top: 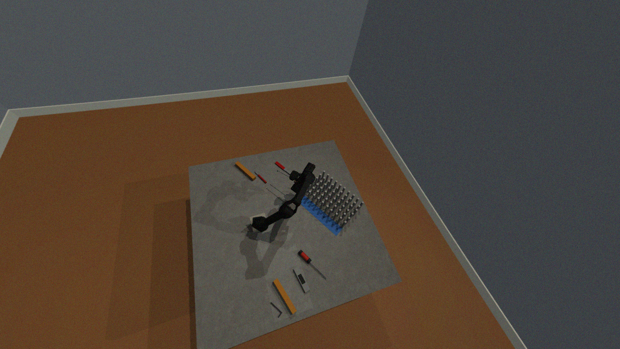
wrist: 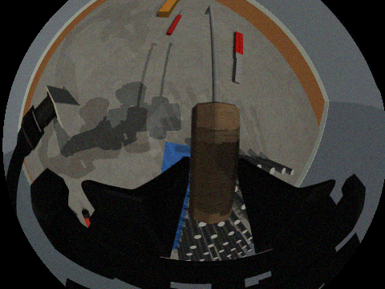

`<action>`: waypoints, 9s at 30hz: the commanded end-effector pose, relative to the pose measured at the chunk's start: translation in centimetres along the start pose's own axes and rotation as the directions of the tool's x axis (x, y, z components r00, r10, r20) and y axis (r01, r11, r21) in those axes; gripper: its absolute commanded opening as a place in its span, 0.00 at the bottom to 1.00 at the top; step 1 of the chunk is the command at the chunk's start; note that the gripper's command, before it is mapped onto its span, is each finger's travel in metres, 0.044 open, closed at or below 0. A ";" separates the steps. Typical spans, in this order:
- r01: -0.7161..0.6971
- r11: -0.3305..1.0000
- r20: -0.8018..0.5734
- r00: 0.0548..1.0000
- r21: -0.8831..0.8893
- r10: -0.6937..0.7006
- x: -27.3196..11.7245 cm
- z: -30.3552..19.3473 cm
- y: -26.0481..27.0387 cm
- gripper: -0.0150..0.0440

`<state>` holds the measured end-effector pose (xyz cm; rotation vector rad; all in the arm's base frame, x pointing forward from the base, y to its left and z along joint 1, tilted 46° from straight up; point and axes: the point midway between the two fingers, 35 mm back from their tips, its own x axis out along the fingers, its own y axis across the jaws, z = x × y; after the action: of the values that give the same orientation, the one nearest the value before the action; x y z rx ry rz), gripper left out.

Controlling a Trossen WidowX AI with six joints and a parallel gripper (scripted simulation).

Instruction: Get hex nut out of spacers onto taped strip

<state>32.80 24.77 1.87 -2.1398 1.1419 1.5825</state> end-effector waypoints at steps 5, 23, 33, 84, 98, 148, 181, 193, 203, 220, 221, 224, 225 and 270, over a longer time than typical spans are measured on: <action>0.071 0.976 -0.065 0.996 0.207 -0.059 -2.3 -3.7 1.8 0.25; 0.246 0.750 -0.229 0.965 0.614 -0.129 -6.0 -11.3 7.8 0.25; 0.349 0.534 -0.326 0.935 0.770 -0.139 -7.5 -14.8 12.0 0.25; 0.501 -0.091 -0.509 0.856 0.860 -0.089 0.1 -22.6 23.8 0.25; 0.534 -0.083 -0.540 0.837 0.841 -0.088 5.1 -23.7 26.4 0.25; 0.535 -0.086 -0.541 0.836 0.841 -0.088 5.6 -24.4 23.9 0.25; 0.535 -0.088 -0.541 0.836 0.840 -0.089 5.9 -24.9 22.1 0.25; 0.535 -0.089 -0.542 0.836 0.840 -0.089 6.0 -25.0 21.4 0.25; 0.535 -0.089 -0.542 0.836 0.840 -0.089 6.1 -25.1 20.8 0.25; 0.535 -0.089 -0.542 0.836 0.840 -0.090 6.3 -25.4 19.8 0.25; 0.535 -0.089 -0.542 0.836 0.840 -0.090 6.3 -25.4 19.8 0.25; 0.535 -0.089 -0.542 0.836 0.840 -0.090 6.3 -25.4 19.6 0.25; 0.535 -0.089 -0.542 0.836 0.840 -0.090 6.4 -25.4 19.5 0.25; 0.535 -0.091 -0.542 0.836 0.840 -0.091 6.8 -26.0 16.8 0.25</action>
<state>39.38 -5.37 9.60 -1.3070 1.0975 -0.1347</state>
